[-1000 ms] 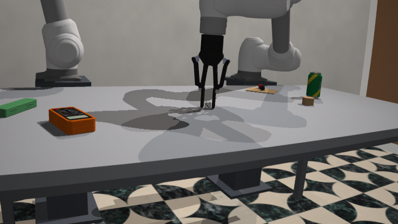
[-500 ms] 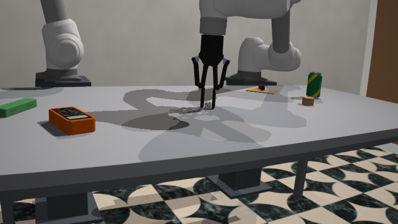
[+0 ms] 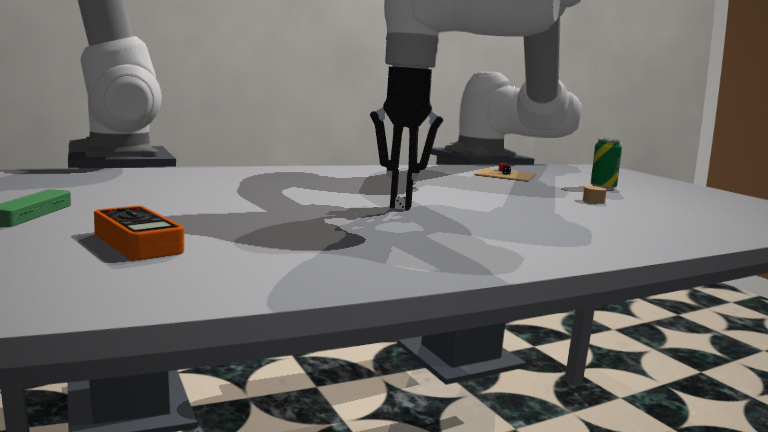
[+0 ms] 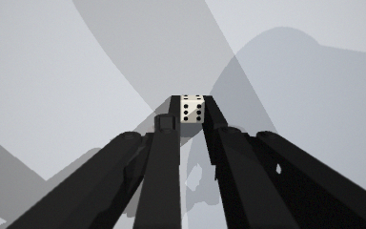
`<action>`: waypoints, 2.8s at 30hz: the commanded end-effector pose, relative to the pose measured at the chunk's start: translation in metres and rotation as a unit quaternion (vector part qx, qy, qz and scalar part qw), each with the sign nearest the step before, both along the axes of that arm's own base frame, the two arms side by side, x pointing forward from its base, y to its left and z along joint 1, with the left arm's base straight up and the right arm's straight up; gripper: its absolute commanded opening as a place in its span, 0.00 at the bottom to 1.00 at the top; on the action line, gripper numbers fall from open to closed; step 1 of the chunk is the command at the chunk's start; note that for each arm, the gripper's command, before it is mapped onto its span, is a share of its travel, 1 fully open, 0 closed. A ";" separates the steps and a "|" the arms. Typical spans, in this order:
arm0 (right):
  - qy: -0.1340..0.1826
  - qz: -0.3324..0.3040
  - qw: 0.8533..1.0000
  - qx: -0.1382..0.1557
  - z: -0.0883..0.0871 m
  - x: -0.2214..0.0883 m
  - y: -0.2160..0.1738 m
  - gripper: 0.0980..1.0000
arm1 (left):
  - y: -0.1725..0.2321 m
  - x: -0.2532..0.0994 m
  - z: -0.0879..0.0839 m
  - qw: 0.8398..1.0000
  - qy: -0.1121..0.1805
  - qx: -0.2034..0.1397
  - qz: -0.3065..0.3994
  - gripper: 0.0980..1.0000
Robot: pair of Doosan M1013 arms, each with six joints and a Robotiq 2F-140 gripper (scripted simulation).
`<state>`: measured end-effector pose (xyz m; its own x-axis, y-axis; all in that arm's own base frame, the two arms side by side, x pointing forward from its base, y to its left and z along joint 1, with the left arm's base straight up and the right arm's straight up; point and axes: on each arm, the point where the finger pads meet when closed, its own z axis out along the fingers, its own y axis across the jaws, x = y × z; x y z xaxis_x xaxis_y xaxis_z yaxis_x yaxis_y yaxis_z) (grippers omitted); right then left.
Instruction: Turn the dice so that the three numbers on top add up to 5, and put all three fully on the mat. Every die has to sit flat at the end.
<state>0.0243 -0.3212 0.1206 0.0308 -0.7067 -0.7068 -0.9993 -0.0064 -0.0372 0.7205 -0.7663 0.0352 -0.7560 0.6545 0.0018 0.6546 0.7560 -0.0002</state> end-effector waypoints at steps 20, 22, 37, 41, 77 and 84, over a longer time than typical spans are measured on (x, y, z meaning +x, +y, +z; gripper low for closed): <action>0.000 0.000 1.000 0.000 0.000 0.000 0.000 1.00 | 0.000 0.000 0.002 1.000 -0.001 -0.001 0.000 0.09; 0.000 0.000 1.000 0.000 0.000 0.000 0.000 1.00 | 0.000 0.000 0.002 1.000 -0.001 -0.001 0.000 0.09; 0.000 0.000 1.000 0.000 0.000 0.000 0.000 1.00 | 0.000 0.000 0.046 1.000 -0.001 -0.001 0.000 0.09; 0.000 0.000 1.000 0.000 0.000 0.000 0.000 1.00 | 0.000 0.000 0.069 1.000 -0.001 -0.001 0.000 0.09; 0.000 0.000 1.000 0.000 0.000 0.000 0.000 1.00 | 0.000 0.006 0.094 0.987 -0.001 0.000 0.164 0.09; 0.000 0.000 1.000 0.000 0.000 0.000 0.000 1.00 | 0.000 0.007 0.092 0.980 -0.001 0.000 0.201 0.09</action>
<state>0.0243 -0.3212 0.1206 0.0308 -0.7067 -0.7068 -0.9993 -0.0064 -0.0372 0.7270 -0.7661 0.1255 -0.9503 0.3114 0.0021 0.3114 0.9503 0.0000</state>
